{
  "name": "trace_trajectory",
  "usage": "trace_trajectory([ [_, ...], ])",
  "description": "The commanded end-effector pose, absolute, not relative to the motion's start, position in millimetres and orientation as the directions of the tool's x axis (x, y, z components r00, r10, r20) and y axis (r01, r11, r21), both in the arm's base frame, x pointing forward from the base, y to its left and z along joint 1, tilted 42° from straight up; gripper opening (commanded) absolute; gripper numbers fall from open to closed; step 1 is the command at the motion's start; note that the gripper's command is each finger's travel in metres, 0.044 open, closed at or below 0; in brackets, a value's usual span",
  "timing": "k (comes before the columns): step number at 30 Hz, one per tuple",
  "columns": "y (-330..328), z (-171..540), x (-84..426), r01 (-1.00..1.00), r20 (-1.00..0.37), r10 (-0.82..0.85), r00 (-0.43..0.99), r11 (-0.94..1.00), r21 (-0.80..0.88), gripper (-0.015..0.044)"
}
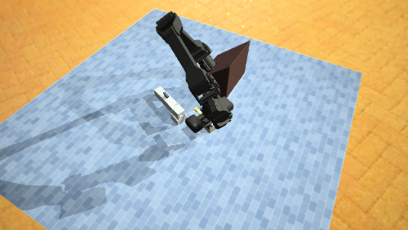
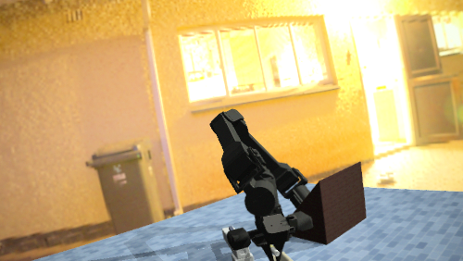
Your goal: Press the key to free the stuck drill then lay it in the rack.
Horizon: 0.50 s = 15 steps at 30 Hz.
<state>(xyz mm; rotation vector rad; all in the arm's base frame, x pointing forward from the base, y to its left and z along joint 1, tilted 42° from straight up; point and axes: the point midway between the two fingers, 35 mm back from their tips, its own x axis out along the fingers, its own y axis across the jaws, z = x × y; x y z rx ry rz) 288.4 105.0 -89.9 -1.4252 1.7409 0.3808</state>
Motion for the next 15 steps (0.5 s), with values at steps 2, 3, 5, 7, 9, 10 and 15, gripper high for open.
trace_trajectory([
  [2, 110, -94, 280, -0.913, -0.752, -0.659, -0.008, 0.313, -0.264, 0.0],
  [3, 111, -95, 279, -0.913, -0.752, -0.659, -0.008, 0.313, -0.264, 0.0],
  [5, 113, -96, 276, -0.913, -0.753, -0.658, -0.008, 0.313, -0.263, 0.0],
  [7, 115, -98, 273, -0.913, -0.753, -0.658, -0.008, 0.313, -0.263, 0.0],
  [9, 117, -99, 270, -0.913, -0.753, -0.658, -0.009, 0.313, -0.263, 0.0],
  [10, 118, -100, 268, -0.913, -0.753, -0.658, -0.009, 0.313, -0.263, 0.0],
  [15, 119, -103, 265, -0.913, -0.753, -0.658, -0.009, 0.313, -0.263, 0.0],
])
